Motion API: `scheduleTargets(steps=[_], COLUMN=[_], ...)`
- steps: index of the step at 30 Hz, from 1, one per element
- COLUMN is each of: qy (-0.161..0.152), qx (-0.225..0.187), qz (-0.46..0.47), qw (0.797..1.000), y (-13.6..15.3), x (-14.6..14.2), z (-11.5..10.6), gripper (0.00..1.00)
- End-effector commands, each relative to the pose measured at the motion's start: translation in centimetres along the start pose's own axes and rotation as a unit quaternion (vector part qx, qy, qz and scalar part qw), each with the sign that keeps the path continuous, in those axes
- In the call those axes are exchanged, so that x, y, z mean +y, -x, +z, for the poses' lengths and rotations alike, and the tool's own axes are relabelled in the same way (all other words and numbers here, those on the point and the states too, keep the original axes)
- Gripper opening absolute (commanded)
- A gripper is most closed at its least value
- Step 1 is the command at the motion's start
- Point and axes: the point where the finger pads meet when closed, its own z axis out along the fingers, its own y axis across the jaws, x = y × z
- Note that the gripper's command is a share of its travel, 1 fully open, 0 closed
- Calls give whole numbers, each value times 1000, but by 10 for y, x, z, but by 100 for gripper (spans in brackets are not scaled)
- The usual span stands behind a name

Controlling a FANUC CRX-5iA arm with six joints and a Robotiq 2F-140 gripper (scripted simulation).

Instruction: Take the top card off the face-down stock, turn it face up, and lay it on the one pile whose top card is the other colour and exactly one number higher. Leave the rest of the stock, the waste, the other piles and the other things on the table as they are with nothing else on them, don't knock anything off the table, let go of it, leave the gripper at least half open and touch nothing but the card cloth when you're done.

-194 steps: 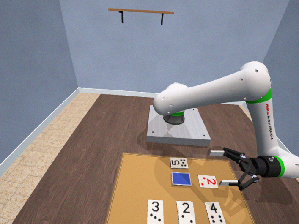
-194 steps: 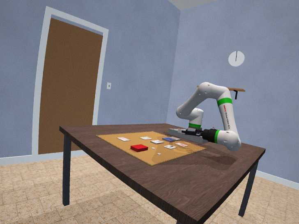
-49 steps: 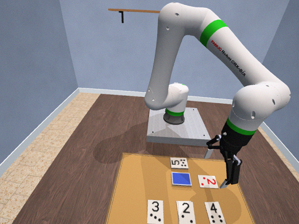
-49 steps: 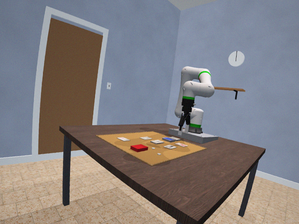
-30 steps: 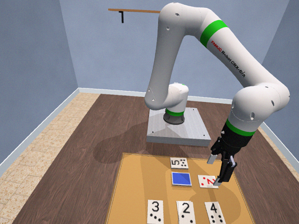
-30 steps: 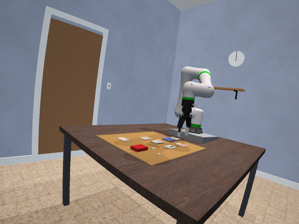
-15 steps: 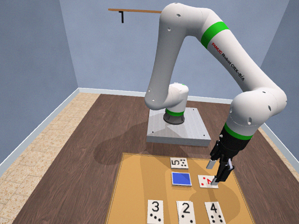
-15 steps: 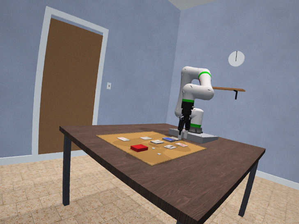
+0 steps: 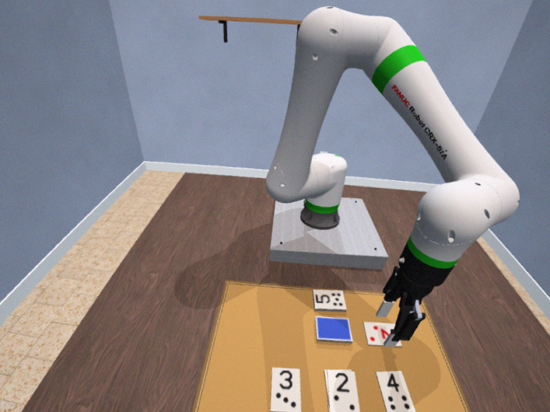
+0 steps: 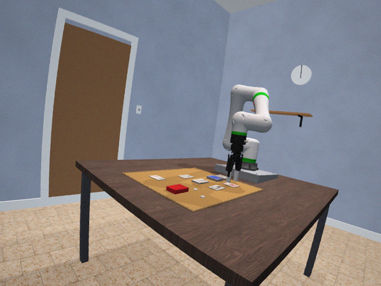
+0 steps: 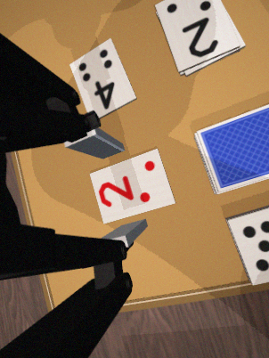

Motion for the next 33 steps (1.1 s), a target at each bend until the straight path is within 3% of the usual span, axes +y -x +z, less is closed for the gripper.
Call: scheduleTargets(steps=[1,33], qy=[0,0], qx=[0,0], qz=[0,0], qw=[1000,1000], y=[0,0], x=[0,0], z=[2,9], gripper=[50,50])
